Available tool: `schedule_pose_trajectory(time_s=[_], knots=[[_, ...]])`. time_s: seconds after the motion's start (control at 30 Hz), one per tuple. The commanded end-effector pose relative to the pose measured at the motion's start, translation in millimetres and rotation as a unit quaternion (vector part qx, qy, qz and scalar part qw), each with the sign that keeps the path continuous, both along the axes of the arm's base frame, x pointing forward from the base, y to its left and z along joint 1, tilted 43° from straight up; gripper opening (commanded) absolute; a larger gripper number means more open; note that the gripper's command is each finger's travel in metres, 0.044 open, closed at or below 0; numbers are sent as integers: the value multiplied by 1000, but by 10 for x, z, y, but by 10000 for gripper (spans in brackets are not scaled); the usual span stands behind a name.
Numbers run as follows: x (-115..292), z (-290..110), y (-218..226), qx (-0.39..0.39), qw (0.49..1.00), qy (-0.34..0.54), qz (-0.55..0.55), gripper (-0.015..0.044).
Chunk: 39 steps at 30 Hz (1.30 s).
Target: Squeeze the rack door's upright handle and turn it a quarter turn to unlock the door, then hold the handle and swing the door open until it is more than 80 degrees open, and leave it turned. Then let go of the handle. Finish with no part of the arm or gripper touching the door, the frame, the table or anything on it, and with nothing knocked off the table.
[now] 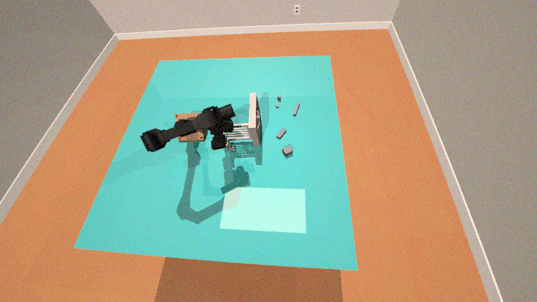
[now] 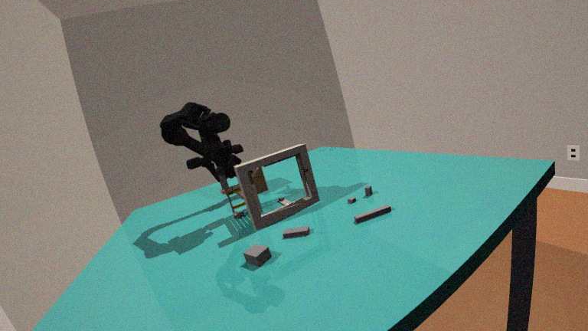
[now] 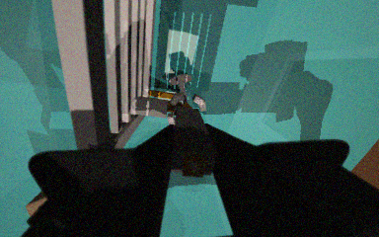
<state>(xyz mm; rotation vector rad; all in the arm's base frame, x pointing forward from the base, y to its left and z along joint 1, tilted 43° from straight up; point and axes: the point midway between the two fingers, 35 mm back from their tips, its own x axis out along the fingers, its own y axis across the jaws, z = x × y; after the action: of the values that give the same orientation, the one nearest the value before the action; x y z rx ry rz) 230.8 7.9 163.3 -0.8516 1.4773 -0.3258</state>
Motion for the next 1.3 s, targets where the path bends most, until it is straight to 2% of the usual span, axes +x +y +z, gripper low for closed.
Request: schedule_pose_trajectory(time_s=[0.0,0.27,0.3,1.27], knots=[[2,4,-2,-2,1000,4,5,64],[2,4,-2,-2,1000,4,5,274],[2,4,-2,-2,1000,4,5,283],[-89,383,316,43,995,-39,79,283]])
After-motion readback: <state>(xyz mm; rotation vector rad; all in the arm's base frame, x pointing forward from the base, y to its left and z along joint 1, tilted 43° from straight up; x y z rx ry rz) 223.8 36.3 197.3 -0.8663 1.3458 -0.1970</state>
